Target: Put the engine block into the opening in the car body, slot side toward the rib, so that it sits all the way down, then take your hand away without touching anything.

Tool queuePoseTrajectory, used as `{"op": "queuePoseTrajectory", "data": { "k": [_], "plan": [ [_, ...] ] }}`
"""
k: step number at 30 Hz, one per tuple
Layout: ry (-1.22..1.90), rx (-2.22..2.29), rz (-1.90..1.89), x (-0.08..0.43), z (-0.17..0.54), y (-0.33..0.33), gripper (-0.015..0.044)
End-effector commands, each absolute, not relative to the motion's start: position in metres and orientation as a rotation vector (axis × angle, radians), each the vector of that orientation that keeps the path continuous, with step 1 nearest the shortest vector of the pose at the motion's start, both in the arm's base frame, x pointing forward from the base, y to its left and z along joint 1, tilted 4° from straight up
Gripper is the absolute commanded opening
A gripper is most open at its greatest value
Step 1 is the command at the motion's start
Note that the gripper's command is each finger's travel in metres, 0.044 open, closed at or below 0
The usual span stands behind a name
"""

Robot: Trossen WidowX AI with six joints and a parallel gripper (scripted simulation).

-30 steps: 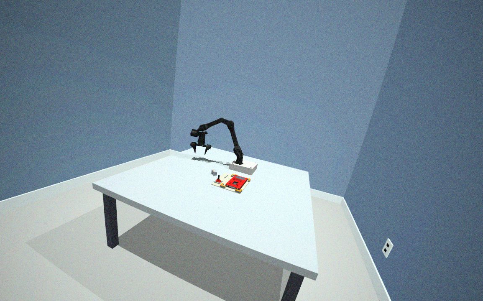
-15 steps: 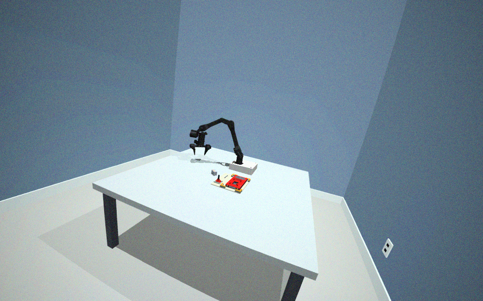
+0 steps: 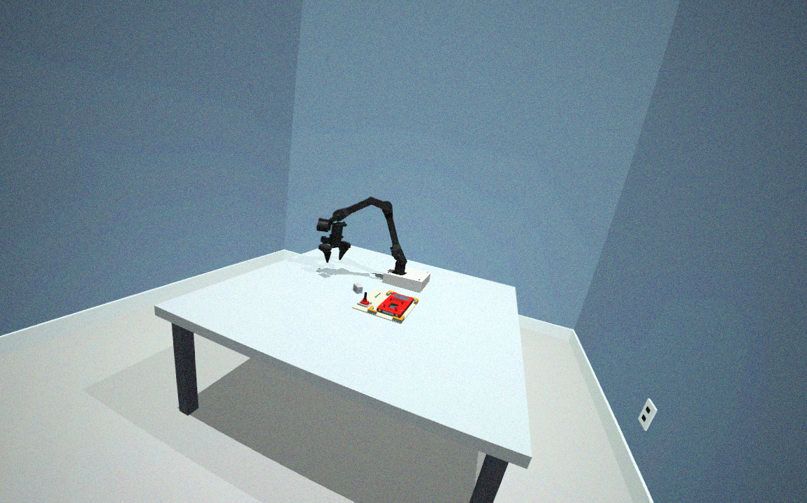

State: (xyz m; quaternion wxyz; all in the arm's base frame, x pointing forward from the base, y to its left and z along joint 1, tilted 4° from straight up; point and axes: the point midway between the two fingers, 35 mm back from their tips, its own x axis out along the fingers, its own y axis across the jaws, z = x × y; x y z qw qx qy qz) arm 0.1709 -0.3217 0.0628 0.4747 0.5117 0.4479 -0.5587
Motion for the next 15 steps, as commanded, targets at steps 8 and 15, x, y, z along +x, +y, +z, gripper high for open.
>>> {"op": "queuePoseTrajectory", "data": {
  "k": [8, 15],
  "plan": [
    [1.279, 0.981, -1.101, 0.187, 0.062, -0.304, 0.0440],
    [1.376, 0.800, -0.918, 0.199, 0.061, -0.292, 0.0440]
  ]
}}
